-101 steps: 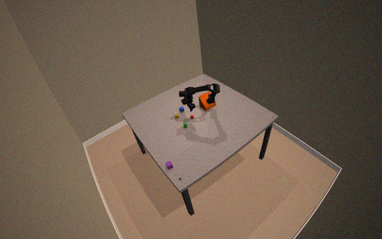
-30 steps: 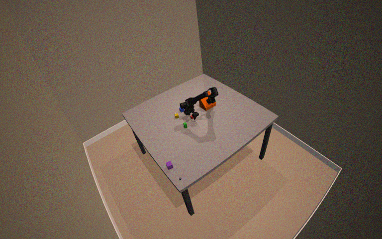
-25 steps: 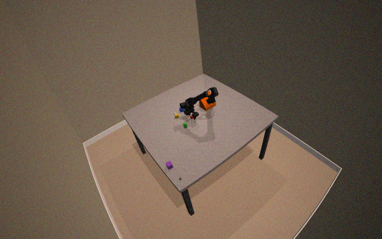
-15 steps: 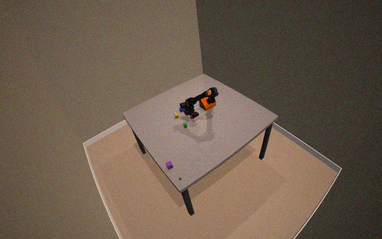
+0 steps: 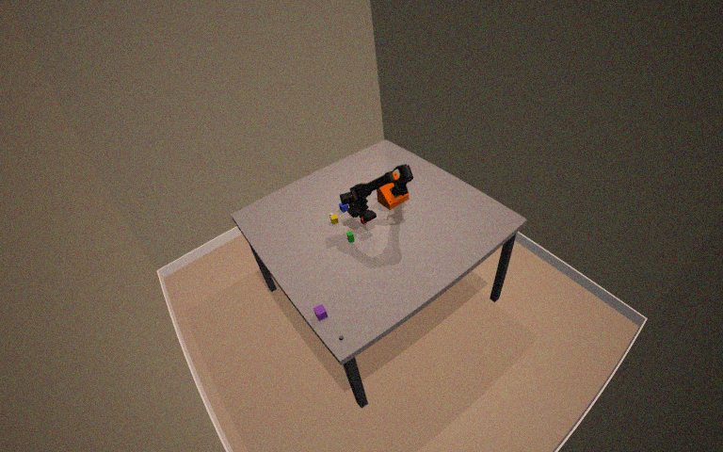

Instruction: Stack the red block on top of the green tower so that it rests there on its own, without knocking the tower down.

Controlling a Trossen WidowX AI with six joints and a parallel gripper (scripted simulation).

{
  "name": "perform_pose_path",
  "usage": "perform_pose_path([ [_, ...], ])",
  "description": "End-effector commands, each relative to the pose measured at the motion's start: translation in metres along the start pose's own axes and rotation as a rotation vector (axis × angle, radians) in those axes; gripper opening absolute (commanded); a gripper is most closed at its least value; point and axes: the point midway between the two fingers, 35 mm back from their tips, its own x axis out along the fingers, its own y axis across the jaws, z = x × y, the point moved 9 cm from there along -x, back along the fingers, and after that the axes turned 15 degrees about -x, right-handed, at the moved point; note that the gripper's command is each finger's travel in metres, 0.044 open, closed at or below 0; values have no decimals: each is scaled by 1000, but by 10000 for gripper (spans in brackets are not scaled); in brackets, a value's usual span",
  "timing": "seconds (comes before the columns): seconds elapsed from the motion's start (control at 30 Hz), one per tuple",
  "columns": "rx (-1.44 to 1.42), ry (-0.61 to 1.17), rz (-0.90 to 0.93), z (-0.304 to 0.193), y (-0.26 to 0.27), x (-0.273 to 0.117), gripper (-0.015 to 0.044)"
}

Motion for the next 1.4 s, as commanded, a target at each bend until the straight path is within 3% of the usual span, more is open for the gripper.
perform_pose_path([
  [0.0,-4,-6,-5,1,-1,-15,0],
  [0.67,-3,-4,-8,0,0,-110,0],
  [1.0,-3,-4,-9,2,-1,-113,0],
  [1.37,-14,-6,-31,46,8,-117,0],
])
